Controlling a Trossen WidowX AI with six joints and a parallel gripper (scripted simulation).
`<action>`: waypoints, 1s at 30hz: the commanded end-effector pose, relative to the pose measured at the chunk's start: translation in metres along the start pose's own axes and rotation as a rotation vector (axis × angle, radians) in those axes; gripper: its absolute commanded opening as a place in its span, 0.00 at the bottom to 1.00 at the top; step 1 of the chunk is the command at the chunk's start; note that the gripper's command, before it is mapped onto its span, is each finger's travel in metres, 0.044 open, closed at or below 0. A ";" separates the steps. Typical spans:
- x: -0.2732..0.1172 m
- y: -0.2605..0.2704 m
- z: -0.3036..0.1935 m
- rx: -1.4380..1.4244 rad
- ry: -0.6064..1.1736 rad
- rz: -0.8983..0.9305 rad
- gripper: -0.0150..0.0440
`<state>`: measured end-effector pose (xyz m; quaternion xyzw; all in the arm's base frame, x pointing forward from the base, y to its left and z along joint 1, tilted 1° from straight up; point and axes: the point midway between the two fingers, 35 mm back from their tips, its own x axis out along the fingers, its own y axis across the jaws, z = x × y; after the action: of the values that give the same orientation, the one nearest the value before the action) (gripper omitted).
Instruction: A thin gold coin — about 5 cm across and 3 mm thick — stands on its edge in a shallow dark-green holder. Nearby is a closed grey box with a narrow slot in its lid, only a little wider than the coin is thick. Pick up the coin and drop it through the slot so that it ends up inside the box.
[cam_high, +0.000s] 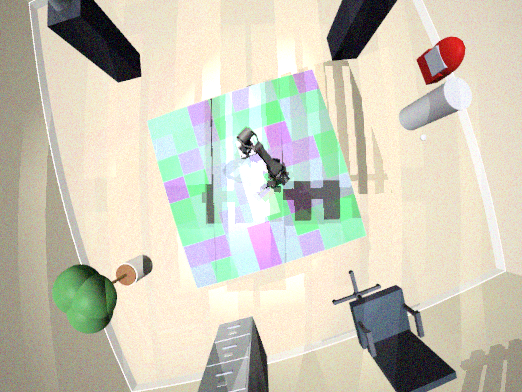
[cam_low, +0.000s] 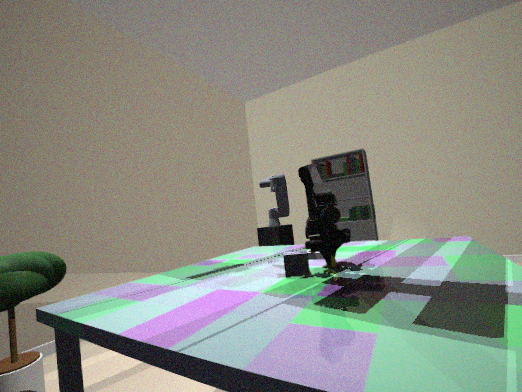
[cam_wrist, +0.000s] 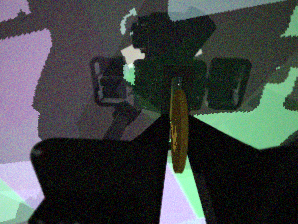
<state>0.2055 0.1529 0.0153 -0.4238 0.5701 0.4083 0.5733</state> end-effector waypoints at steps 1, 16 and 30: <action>0.001 0.000 0.000 -0.001 -0.003 0.002 0.25; -0.015 -0.001 0.003 -0.001 -0.003 0.002 0.25; -0.050 -0.003 0.004 -0.001 -0.003 0.001 0.25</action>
<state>0.2089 0.1566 0.0569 -0.4243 0.5689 0.4096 0.5732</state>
